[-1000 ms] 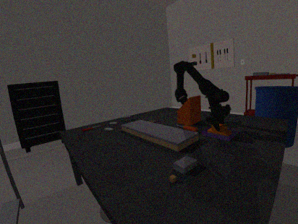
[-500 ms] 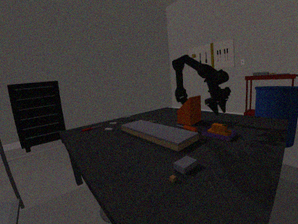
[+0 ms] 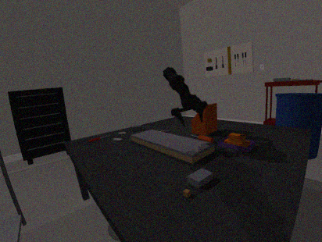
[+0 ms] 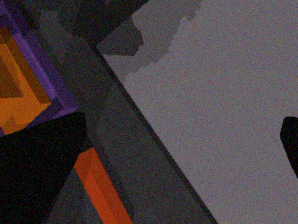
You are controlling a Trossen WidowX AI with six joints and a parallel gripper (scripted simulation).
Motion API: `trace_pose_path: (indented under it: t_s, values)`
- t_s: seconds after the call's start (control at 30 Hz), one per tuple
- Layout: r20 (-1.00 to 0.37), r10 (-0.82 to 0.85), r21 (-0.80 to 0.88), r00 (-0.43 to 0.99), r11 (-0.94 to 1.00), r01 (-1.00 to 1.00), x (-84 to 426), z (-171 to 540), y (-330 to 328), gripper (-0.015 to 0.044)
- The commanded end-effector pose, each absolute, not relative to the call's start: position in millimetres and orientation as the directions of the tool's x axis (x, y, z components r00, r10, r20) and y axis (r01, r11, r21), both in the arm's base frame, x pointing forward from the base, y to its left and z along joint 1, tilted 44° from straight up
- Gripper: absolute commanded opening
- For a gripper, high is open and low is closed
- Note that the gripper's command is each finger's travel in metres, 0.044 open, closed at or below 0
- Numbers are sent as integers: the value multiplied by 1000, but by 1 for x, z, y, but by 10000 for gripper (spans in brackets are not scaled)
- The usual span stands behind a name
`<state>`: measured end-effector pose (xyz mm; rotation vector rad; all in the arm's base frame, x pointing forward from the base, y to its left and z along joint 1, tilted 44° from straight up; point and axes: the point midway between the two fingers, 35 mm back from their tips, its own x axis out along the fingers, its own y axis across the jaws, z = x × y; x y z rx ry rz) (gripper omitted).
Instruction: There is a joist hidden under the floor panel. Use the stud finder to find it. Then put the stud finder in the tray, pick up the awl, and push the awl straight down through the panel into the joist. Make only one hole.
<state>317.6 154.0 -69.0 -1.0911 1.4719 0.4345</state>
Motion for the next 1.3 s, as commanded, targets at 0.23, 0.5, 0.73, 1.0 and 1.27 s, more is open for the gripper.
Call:
trace_pose_path:
  t_s: [0.23, 0.5, 0.73, 1.0, 1.27]
  values:
    - [-864, -482, -498, 149, 769, -400, 346, 32, -15, 440]
    - [-793, -602, -605, 96, 796, -9, 300, 101, -134, 440]
    - [-733, -680, -658, 11, 712, 245, 241, 141, -194, 440]
    - [-733, -680, -658, 11, 712, 245, 242, 141, -195, 440]
    - [-733, -680, -658, 11, 712, 246, 249, 144, -197, 440]
